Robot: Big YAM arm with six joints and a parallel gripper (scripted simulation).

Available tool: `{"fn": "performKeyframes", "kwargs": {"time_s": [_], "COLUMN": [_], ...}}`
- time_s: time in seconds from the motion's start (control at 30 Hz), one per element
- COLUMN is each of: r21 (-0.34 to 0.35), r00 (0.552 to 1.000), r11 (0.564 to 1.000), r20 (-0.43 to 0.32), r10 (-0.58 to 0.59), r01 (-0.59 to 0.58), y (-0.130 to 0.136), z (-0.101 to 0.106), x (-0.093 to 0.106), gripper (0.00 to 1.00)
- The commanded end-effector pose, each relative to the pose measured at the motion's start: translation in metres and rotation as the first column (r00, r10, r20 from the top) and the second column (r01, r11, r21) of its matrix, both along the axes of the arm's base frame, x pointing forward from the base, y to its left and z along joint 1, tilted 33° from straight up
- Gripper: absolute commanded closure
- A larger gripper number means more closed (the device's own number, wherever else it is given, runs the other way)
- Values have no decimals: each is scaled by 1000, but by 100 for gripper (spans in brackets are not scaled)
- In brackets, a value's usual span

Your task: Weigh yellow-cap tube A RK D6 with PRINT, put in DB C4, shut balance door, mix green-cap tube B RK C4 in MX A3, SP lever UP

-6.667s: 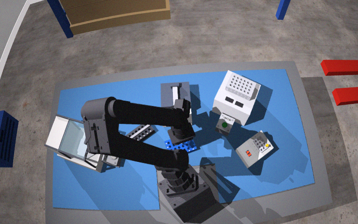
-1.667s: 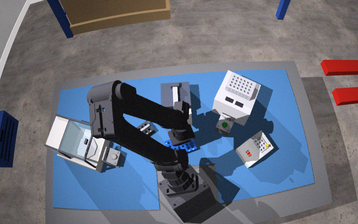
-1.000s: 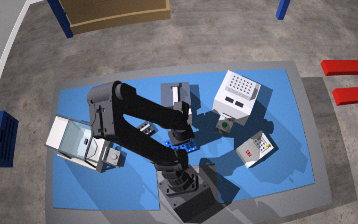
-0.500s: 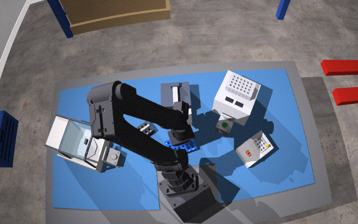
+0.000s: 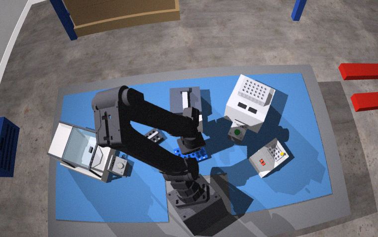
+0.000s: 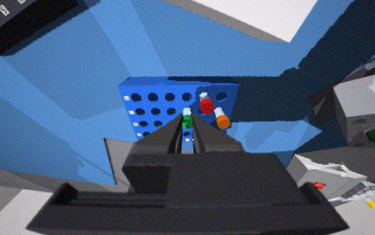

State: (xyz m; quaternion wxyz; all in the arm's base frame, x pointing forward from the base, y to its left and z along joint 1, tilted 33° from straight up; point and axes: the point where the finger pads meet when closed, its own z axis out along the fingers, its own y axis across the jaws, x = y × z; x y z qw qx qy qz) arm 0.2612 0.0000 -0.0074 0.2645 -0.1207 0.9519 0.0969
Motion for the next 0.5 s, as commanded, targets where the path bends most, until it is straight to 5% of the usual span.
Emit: {"fn": "performKeyframes", "kwargs": {"time_s": [0.0, 0.47], "r21": [2, 9], "r00": [1000, 1000], "r11": [1000, 1000], "r20": [12, 14], "r10": [2, 7], "r01": [-2, -7], "y": [1, 5], "z": [3, 1], "x": [4, 1], "gripper": [91, 91]}}
